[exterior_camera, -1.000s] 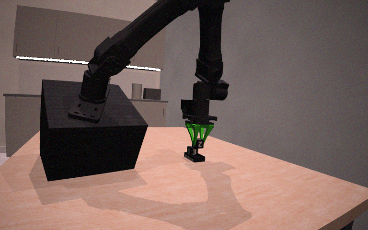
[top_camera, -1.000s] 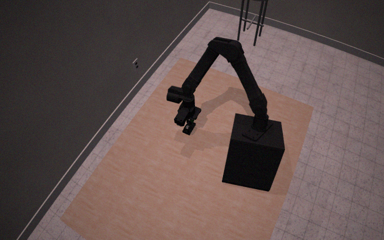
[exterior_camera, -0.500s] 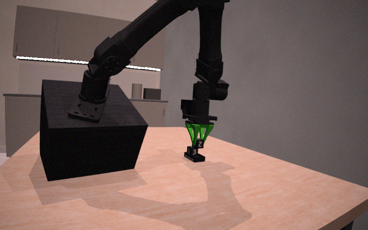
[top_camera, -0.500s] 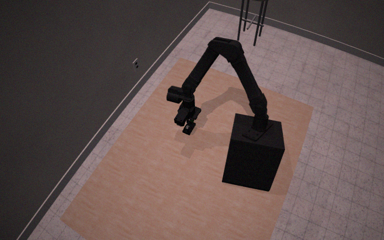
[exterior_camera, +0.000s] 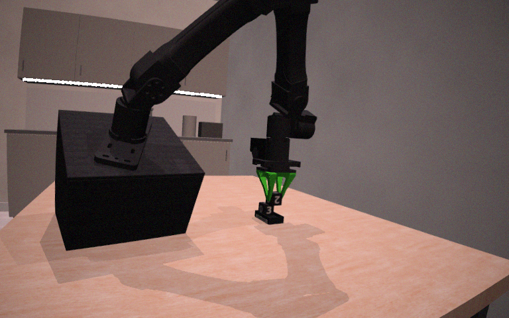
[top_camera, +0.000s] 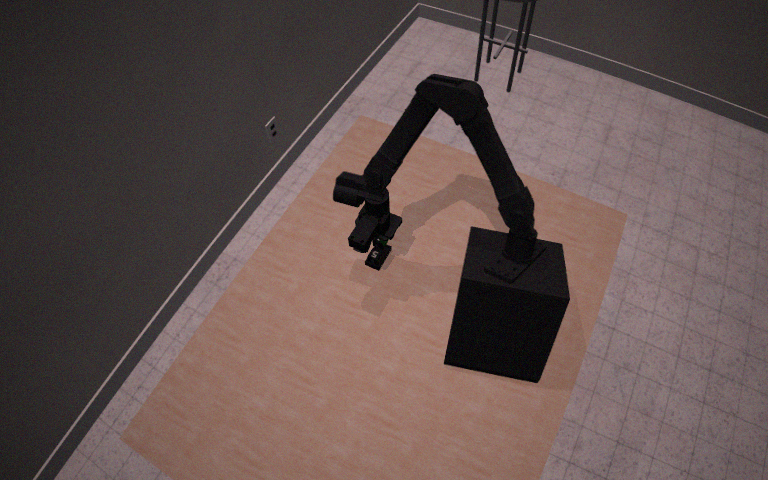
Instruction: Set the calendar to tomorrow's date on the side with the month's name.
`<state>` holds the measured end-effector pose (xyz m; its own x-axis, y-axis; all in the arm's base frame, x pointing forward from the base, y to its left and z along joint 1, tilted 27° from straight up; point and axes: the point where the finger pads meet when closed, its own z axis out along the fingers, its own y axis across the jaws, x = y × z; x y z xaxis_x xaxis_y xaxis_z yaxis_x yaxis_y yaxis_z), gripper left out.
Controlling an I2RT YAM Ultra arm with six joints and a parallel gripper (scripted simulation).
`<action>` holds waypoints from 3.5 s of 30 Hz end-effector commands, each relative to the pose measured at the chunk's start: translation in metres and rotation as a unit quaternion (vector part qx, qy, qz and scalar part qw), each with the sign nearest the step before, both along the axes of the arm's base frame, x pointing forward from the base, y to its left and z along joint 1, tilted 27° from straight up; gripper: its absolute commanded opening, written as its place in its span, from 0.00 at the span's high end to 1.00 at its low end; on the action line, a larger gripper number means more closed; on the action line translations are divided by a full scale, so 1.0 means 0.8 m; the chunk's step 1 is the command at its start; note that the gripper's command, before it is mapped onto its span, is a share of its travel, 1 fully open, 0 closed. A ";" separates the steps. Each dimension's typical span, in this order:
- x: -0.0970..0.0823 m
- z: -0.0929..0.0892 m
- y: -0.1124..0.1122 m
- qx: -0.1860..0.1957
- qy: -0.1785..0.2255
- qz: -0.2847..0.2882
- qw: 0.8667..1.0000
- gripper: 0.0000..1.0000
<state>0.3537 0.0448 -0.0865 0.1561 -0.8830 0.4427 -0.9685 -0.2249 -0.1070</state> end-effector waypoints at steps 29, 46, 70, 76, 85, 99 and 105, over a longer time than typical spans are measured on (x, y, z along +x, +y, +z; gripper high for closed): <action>0.007 -0.020 -0.008 0.002 -0.003 0.002 1.000 0.74; 0.007 -0.024 -0.009 0.002 -0.003 0.002 1.000 0.74; 0.007 -0.024 -0.009 0.002 -0.003 0.003 1.000 0.74; 0.007 -0.024 -0.009 0.002 -0.002 0.003 1.000 0.74; 0.007 -0.024 -0.009 0.002 -0.002 0.003 1.000 0.74; 0.007 -0.024 -0.009 0.002 -0.002 0.003 1.000 0.74; 0.007 -0.024 -0.009 0.002 -0.002 0.003 1.000 0.74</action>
